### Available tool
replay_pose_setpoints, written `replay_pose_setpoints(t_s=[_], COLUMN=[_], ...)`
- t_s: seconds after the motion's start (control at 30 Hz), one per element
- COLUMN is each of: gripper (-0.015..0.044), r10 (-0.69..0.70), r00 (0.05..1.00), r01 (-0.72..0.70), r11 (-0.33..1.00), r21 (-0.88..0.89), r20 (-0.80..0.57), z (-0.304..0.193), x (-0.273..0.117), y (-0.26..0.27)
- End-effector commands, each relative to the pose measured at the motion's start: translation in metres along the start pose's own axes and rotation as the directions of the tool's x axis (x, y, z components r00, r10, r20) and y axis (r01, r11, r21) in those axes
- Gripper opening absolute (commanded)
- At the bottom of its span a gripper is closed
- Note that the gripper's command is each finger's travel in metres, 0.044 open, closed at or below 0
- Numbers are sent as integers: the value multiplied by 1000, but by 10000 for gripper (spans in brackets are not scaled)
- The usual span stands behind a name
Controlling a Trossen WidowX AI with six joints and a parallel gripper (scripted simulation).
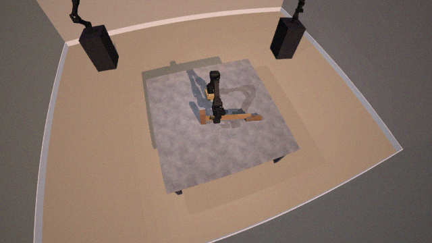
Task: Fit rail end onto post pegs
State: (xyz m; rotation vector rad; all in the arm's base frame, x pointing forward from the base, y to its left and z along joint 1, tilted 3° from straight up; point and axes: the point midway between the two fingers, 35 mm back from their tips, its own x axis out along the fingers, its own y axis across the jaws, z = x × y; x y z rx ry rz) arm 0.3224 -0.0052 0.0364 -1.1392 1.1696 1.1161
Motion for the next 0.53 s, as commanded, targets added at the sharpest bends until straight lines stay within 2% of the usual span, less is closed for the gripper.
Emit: replay_pose_setpoints(t_s=[0.0,0.5], gripper=[440,440], r10=[-10,-10], r00=[1000,1000], r01=[10,10], r11=[1000,1000], r21=[-2,-1], r20=[-4,-5], z=[22,29], x=[-21,-28], y=[-2,-2])
